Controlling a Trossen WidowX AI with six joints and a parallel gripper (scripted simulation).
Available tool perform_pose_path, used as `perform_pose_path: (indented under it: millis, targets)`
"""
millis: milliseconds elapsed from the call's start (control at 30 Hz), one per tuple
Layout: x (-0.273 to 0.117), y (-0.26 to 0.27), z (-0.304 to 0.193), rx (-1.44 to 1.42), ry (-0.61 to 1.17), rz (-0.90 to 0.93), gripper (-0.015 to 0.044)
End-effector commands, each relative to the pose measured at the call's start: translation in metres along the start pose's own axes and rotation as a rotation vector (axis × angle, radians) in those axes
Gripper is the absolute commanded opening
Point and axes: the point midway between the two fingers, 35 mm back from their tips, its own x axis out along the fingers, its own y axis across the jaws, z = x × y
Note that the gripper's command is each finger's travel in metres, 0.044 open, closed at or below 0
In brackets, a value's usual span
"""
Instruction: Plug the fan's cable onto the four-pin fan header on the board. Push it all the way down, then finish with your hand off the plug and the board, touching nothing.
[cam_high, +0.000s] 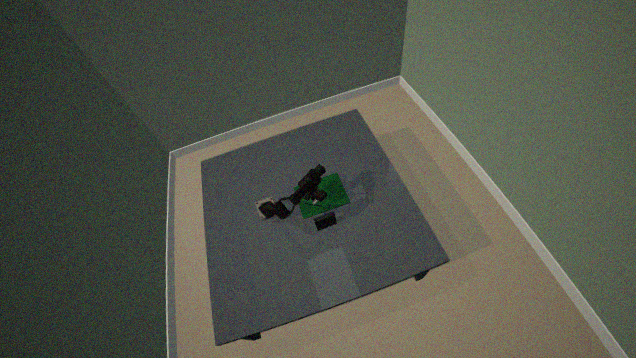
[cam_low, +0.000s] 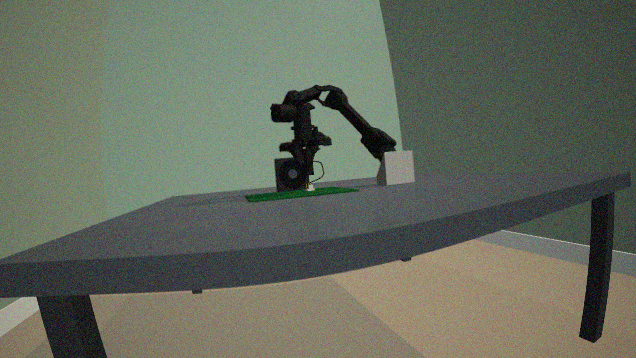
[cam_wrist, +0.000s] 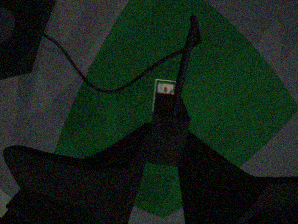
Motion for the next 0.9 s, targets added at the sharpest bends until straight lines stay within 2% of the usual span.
perform_pose_path:
  millis: [0, 133, 300, 867]
  targets:
    - [-0.001, 0.001, -0.002, 0.002, 0.002, 0.005, 0.0000]
    - [-0.001, 0.001, -0.002, 0.002, 0.002, 0.005, 0.0000]
    - [0.021, 0.001, -0.002, -0.004, 0.001, 0.005, 0.0000]
    - [0.021, 0.001, -0.002, -0.010, 0.001, 0.005, 0.0000]
